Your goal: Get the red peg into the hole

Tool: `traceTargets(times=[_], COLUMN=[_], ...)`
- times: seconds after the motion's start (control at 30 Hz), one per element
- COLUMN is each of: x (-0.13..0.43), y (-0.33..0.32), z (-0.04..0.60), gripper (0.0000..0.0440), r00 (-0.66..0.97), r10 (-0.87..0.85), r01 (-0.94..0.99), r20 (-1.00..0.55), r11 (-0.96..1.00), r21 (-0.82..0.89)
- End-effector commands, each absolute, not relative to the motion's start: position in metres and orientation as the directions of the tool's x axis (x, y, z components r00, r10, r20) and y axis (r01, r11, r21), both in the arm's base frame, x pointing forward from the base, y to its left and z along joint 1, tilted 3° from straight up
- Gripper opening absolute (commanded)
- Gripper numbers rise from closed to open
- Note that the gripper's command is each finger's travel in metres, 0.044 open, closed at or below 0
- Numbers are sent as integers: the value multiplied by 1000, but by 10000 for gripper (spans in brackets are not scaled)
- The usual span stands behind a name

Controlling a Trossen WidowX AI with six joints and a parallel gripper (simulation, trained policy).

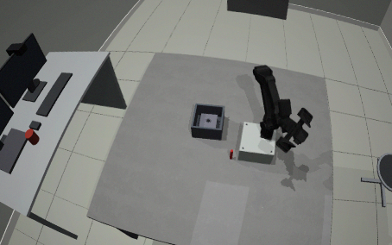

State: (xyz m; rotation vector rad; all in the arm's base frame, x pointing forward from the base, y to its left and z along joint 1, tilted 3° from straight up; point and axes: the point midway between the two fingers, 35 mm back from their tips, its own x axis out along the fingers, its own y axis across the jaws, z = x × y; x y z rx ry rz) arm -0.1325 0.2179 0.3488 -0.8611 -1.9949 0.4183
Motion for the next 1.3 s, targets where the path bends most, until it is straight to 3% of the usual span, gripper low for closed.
traceTargets(times=[0.0, 0.33, 0.63, 1.27], x=[-122, -75, -24, 88], y=[233, 278, 308, 328], z=[349, 348, 344, 328], gripper=[440, 440, 440, 440], r00=[-312, -149, 12, 332], r10=[753, 864, 925, 932], r01=[361, 146, -91, -590], r20=[579, 480, 380, 146], r11=[658, 500, 380, 326], r21=[-661, -854, -921, -739])
